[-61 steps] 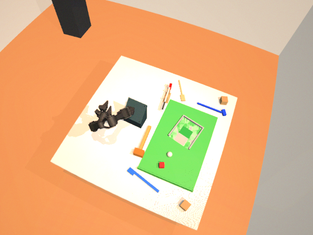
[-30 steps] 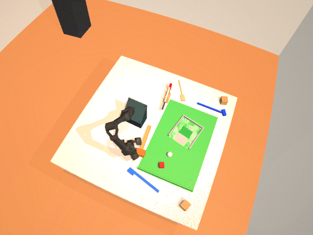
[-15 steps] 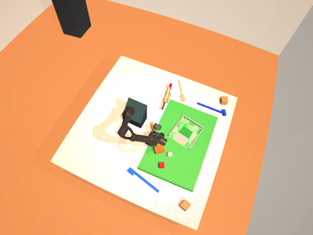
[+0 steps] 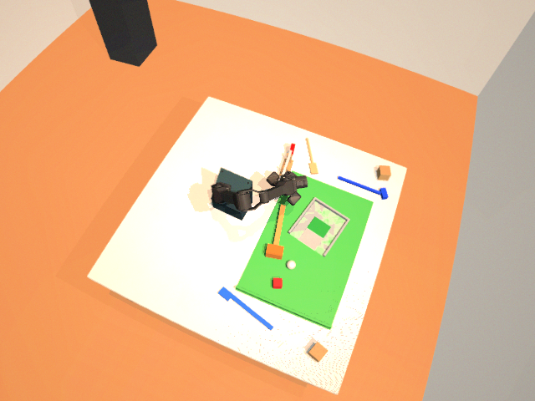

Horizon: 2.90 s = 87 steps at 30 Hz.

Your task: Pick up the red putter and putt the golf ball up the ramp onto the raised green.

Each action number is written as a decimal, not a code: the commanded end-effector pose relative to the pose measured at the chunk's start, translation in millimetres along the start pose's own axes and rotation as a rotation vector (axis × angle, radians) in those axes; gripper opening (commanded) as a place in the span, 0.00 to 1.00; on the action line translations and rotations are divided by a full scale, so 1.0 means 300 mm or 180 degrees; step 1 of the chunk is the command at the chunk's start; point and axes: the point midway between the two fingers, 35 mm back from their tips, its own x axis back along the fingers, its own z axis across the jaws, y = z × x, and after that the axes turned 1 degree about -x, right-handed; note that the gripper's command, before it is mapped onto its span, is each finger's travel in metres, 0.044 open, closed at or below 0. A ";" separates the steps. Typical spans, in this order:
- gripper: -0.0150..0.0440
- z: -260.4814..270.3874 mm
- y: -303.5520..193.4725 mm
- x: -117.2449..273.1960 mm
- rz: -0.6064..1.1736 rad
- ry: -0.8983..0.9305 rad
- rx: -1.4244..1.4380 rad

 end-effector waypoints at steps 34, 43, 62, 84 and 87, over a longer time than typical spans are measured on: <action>1.00 0.158 0.128 -0.225 0.0159 -0.0344 0.1494; 1.00 0.147 0.114 -0.270 0.0163 -0.0345 0.1494; 0.32 0.148 0.116 -0.267 0.0156 -0.0338 0.1481; 0.25 0.228 0.204 0.048 0.0141 -0.0331 0.1488; 0.25 0.208 0.195 0.034 0.0145 -0.0362 0.1445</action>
